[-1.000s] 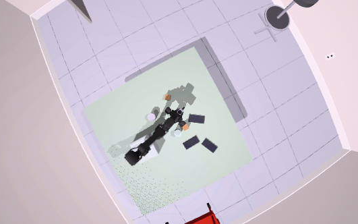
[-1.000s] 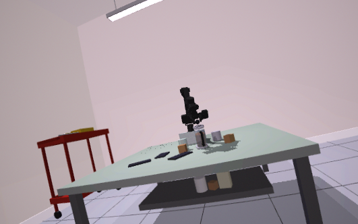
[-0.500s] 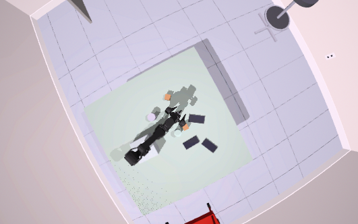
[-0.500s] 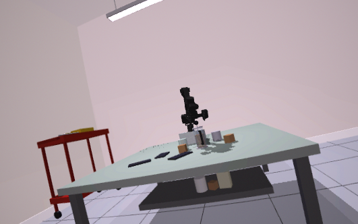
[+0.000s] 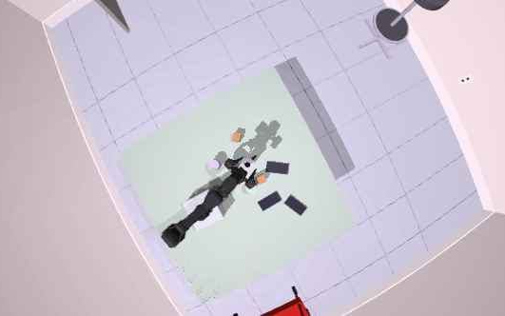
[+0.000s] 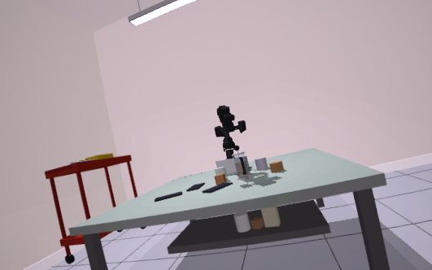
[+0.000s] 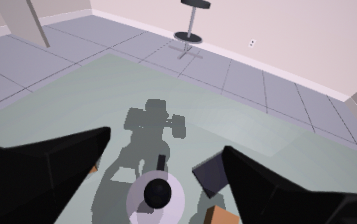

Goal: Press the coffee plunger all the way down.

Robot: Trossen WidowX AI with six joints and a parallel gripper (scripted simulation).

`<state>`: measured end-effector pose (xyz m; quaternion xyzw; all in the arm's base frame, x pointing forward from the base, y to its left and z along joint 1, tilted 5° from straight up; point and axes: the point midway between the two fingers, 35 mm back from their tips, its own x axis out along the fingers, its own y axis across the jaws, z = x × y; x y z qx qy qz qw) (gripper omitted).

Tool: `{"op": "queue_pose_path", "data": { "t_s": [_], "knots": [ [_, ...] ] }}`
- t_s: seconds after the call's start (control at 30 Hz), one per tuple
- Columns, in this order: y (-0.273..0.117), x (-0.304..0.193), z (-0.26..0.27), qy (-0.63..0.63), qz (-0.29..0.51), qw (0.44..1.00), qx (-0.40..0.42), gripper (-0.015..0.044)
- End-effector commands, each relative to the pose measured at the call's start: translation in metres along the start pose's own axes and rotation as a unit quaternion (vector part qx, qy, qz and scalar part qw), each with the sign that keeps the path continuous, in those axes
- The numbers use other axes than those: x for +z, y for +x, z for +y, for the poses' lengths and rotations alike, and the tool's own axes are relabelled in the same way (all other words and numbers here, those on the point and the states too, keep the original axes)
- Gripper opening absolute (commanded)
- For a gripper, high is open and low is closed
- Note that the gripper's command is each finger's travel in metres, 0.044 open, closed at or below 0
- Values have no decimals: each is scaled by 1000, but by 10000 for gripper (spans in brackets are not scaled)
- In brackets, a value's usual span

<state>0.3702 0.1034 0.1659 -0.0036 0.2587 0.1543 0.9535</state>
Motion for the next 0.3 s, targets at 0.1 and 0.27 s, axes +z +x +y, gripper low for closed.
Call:
{"op": "queue_pose_path", "data": {
  "t_s": [0.1, 0.27],
  "knots": [
    [-10, -5, 0, -1, 9, 1000, 2, 440],
    [-10, -5, 0, -1, 9, 1000, 2, 440]
  ]
}}
